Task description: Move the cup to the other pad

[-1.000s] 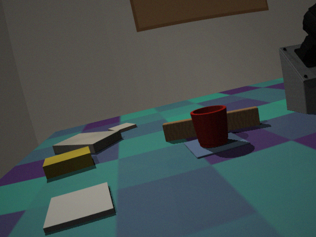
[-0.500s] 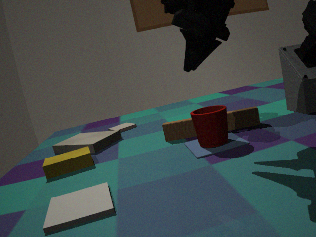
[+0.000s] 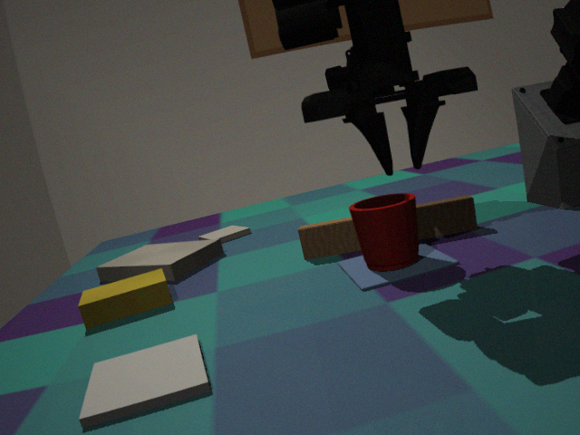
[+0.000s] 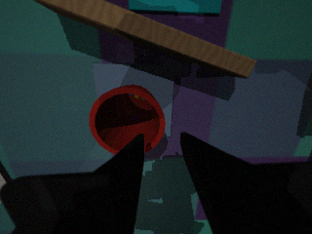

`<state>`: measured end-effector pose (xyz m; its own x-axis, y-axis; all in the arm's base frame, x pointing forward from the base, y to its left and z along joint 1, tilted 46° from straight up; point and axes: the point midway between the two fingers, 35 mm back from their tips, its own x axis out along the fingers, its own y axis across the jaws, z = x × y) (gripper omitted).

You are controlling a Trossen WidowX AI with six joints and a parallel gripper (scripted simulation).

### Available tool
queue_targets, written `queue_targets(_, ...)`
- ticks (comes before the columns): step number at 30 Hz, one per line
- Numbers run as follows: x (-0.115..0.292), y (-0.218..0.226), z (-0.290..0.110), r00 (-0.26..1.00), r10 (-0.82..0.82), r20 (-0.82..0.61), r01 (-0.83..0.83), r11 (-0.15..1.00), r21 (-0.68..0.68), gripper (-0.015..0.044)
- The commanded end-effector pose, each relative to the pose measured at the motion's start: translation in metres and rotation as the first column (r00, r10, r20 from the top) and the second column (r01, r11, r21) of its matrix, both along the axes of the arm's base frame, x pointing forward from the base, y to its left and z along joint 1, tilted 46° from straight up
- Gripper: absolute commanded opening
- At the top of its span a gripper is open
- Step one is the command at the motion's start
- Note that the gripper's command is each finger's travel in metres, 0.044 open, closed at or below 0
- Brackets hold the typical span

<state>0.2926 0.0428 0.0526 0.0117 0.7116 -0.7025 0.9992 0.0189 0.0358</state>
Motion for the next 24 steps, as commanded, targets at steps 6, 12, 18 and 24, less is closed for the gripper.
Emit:
queue_targets(6, 0.0, 0.002, -0.002, 1.0, -0.016, -0.026, 0.016, 1.0, 0.013, 0.0148)
queue_targets(12, 0.001, 0.009, -0.009, 1.0, -0.016, -0.026, 0.016, 1.0, 0.012, 0.0148)
queue_targets(18, 0.002, 0.016, -0.016, 1.0, -0.016, -0.025, 0.016, 1.0, 0.012, 0.0148)
queue_targets(24, 0.002, 0.023, -0.023, 1.0, -0.016, -0.025, 0.016, 1.0, 0.012, 0.0148)
